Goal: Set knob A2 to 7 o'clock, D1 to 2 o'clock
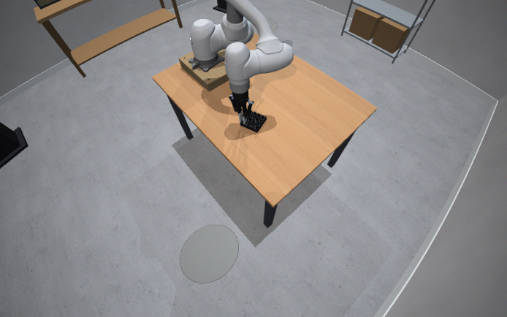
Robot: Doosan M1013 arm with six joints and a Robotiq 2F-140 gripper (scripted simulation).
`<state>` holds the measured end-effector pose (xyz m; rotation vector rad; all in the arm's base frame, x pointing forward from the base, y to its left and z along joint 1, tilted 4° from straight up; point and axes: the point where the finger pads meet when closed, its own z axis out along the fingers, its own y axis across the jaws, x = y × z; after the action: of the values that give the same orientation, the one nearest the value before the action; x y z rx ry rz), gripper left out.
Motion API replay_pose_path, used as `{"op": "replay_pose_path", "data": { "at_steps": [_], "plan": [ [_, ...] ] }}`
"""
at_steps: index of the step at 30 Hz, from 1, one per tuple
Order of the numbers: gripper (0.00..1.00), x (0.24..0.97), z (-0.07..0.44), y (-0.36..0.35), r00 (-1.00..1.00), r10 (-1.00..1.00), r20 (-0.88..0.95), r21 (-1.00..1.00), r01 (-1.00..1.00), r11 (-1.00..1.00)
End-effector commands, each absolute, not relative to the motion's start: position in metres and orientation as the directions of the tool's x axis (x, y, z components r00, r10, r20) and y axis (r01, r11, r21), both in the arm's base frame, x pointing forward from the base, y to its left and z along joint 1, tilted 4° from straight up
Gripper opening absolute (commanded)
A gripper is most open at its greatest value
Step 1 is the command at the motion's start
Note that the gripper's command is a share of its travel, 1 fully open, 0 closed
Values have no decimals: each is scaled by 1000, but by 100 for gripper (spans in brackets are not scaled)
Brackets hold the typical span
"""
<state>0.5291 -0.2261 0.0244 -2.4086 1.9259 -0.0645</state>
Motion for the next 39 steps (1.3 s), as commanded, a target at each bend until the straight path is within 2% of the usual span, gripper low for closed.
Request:
{"op": "replay_pose_path", "data": {
  "at_steps": [1, 30, 31, 39],
  "plan": [
    [12, 529, 25, -226, 220, -975, -3, -71, -973, -219],
    [12, 529, 25, -226, 220, -975, -3, -71, -973, -219],
    [5, 529, 25, -226, 220, -975, -3, -71, -973, -219],
    [5, 529, 25, -226, 220, -975, -3, -71, -973, -219]
  ]
}}
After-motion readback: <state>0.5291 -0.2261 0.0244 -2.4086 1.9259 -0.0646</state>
